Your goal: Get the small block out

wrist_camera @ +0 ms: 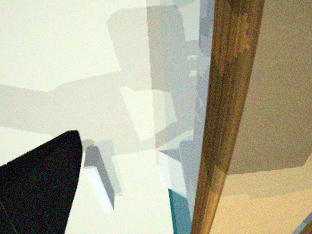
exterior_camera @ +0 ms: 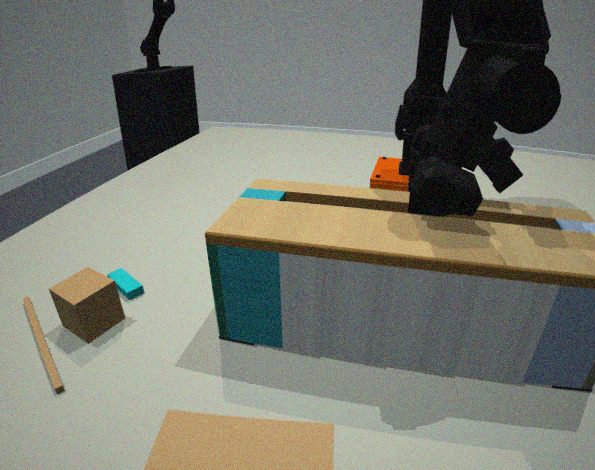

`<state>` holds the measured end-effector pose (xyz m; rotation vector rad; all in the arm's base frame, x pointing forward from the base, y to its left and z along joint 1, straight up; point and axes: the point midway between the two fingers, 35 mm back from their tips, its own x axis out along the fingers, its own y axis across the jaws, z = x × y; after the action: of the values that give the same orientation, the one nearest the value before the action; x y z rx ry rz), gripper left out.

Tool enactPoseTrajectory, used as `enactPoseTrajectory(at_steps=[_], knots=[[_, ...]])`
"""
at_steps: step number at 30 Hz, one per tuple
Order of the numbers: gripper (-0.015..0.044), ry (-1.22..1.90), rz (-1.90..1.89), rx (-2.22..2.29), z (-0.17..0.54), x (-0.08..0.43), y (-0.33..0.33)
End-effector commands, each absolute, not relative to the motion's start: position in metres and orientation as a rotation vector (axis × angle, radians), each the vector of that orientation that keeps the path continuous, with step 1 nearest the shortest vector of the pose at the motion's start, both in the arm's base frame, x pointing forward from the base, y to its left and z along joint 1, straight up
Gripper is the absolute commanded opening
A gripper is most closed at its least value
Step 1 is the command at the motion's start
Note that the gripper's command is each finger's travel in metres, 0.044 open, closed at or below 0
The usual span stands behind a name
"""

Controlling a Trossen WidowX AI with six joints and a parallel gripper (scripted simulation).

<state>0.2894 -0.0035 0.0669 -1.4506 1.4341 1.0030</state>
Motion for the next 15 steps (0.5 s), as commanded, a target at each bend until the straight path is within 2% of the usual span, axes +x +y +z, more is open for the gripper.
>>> enactPoseTrajectory(at_steps=[1, 15], knots=[[0.0400, 1.438, 0.998, -1.456, 0.066, 0.289, -0.015], [0.0400, 1.437, 0.998, -1.455, 0.066, 0.288, -0.002]])
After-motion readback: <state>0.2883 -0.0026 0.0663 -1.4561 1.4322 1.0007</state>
